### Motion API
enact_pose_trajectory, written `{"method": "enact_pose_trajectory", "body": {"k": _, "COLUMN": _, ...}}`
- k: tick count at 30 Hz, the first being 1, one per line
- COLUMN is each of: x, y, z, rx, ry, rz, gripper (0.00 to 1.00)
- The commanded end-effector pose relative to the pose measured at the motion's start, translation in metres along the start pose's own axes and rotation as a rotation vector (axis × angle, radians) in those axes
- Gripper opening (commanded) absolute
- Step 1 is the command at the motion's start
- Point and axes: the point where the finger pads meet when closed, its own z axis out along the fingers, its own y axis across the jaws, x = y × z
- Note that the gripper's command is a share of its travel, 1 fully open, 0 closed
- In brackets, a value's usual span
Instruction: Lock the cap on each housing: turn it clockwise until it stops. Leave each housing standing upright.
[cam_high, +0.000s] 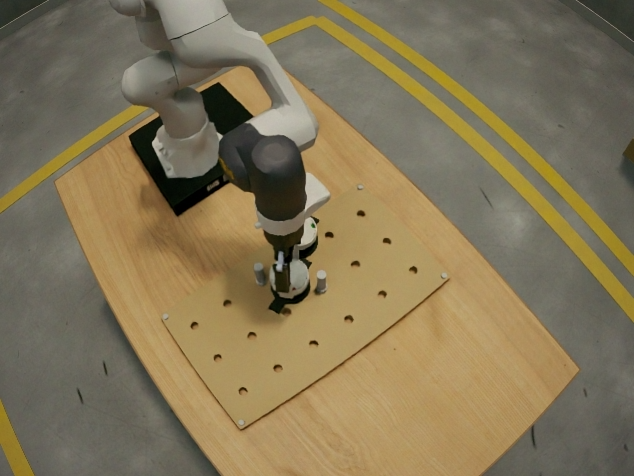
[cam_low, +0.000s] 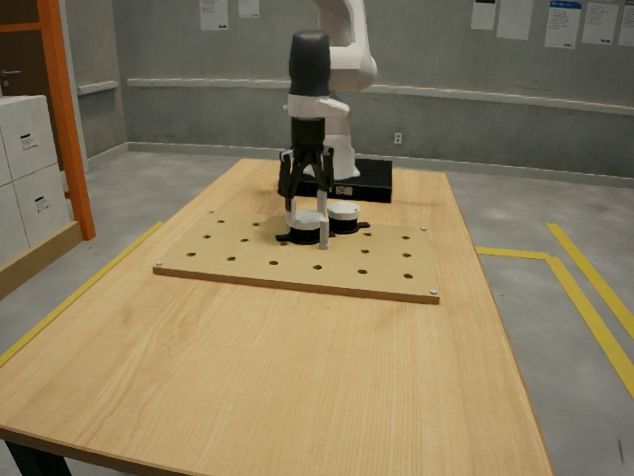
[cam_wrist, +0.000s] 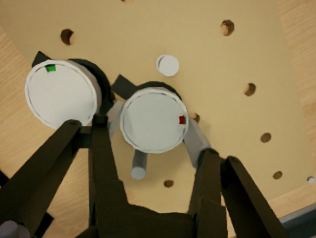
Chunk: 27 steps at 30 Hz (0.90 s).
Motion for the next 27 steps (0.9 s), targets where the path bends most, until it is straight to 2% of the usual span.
{"method": "enact_pose_trajectory", "body": {"k": 1, "x": 0.0002, "y": -0.0052, "z": 0.0020, "rx": 0.007, "ry": -0.003, "rz": 0.004, "gripper": 0.10}}
{"method": "enact_pose_trajectory", "body": {"k": 16, "x": 0.0002, "y": -0.0052, "z": 0.0020, "rx": 0.007, "ry": -0.003, "rz": 0.004, "gripper": 0.10}}
{"method": "enact_pose_trajectory", "body": {"k": 17, "x": 0.0002, "y": -0.0052, "z": 0.0020, "rx": 0.007, "ry": -0.003, "rz": 0.004, "gripper": 0.78}}
{"method": "enact_pose_trajectory", "body": {"k": 27, "x": 0.0002, "y": -0.0052, "z": 0.0020, "rx": 0.007, "ry": -0.003, "rz": 0.004, "gripper": 0.78}}
